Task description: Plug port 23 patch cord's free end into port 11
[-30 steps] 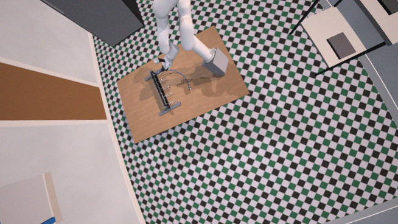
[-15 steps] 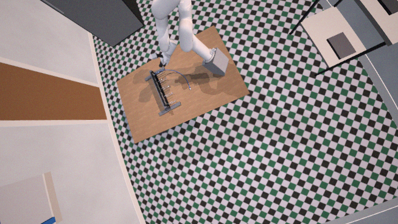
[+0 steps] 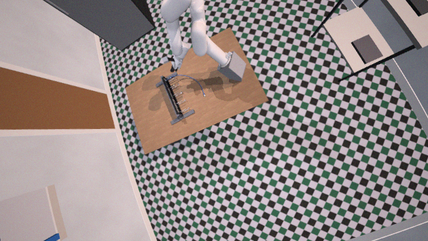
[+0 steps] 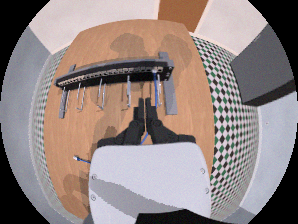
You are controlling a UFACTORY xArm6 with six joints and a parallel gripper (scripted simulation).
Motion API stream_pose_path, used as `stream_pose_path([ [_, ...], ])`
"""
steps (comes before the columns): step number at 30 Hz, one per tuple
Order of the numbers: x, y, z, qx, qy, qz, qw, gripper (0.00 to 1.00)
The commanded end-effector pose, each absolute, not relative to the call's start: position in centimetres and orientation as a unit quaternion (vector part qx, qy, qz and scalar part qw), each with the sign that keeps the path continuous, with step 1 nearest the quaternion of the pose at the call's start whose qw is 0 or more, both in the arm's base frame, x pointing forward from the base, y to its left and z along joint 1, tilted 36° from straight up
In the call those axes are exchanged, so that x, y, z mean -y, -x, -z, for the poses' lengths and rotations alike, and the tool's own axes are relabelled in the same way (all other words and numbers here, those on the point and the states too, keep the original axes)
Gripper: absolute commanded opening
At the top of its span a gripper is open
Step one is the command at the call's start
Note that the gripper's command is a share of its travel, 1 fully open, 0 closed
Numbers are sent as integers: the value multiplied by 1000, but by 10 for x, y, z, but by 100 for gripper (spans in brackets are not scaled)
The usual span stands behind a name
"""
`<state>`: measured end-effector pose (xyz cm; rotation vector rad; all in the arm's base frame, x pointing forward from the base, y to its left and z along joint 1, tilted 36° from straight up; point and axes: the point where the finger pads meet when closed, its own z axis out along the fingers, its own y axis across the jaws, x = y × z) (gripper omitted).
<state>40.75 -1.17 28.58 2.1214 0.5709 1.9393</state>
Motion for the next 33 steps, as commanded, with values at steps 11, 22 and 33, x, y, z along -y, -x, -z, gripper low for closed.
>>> stream_pose_path([
  [11,4,-483,-279,-194,-719,-659,105,0],
  [22,-1,-529,-274,-194,-719,-659,105,0],
  [33,-2,-539,-273,-194,-719,-659,105,0],
])
